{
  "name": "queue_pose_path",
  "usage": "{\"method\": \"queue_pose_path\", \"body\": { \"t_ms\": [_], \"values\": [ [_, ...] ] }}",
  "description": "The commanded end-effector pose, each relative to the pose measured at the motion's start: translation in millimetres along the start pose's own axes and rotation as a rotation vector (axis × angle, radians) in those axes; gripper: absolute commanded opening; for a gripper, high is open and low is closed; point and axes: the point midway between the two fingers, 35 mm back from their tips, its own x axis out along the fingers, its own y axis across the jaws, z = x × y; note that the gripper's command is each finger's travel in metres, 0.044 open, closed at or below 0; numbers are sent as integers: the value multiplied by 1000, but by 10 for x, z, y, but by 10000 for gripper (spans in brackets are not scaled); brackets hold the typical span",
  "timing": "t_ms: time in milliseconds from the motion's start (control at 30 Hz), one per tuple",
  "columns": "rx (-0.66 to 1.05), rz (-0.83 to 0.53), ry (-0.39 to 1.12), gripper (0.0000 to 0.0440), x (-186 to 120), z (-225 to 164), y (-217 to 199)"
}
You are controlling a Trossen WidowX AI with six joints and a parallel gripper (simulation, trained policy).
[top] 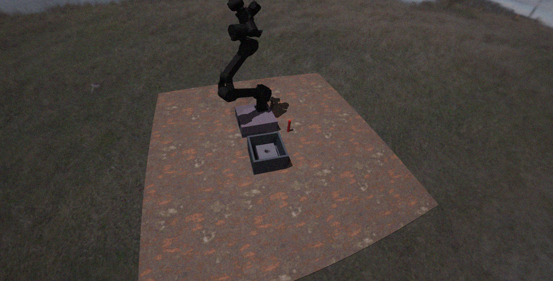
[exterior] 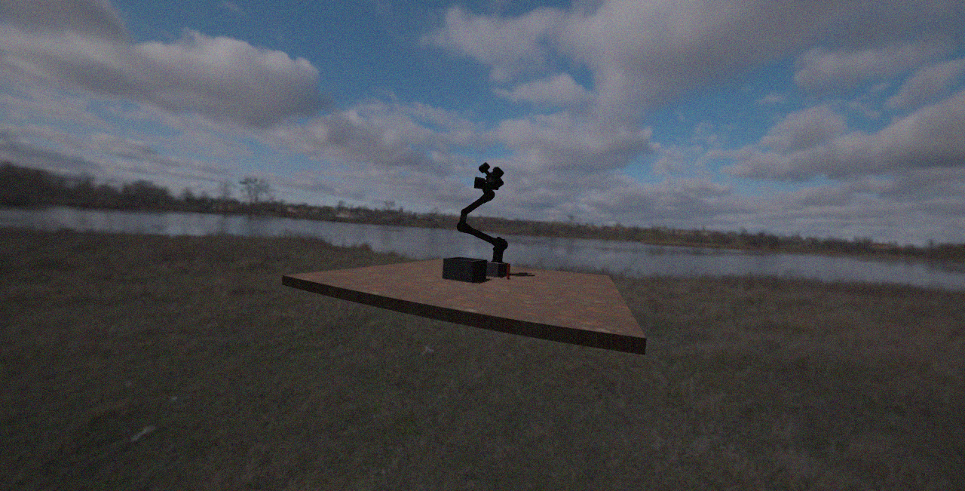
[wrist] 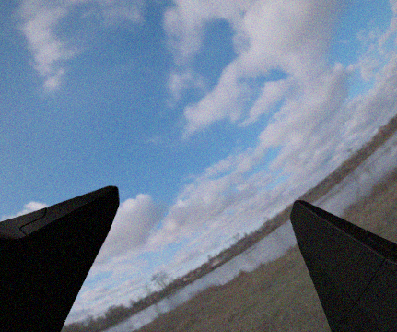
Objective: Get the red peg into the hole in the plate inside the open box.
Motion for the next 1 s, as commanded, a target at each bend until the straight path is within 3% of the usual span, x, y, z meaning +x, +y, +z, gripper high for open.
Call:
{"method": "queue_pose_path", "body": {
  "t_ms": [0,433,967],
  "values": [
    [2,-70,-139,414,-5,355,-332],
    [-48,-288,-546,417,-406,1301,-1141],
    [-159,-591,-1011,437,-1495,2143,-1775]
  ]
}}
